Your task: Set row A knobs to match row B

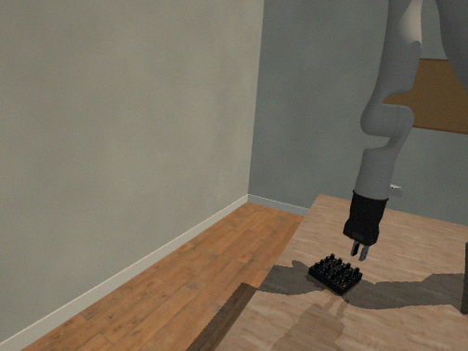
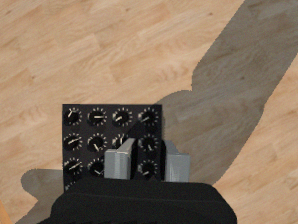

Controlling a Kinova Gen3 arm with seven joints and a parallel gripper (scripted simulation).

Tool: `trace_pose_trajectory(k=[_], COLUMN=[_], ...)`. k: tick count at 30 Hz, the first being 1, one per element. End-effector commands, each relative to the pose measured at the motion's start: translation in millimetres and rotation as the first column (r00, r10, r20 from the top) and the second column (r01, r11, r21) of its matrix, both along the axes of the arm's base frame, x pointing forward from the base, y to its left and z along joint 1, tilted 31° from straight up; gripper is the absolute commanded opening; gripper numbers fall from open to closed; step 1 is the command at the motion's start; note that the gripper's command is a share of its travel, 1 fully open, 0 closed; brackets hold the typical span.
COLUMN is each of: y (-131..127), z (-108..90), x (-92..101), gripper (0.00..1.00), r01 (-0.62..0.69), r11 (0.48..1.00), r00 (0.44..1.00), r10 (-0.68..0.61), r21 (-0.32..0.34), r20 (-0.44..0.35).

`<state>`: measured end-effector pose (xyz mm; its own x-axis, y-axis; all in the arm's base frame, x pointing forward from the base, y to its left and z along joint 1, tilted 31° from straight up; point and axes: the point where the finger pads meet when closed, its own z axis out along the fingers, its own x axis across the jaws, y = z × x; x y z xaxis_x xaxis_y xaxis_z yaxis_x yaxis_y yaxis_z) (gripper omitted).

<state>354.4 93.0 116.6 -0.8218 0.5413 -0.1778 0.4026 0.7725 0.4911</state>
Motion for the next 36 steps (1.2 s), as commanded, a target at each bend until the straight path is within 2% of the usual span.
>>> trace_pose_trajectory(k=[1, 36], y=[-0.9, 0.2], z=[0.7, -2.1], x=[1.2, 2.5], gripper=[0.46, 0.46], r01=[0.002, 0.002], r11=[1.0, 1.0], r00=[1.0, 1.0], r10=[-0.002, -0.002], r21=[0.0, 0.0], r20=[0.0, 0.0])
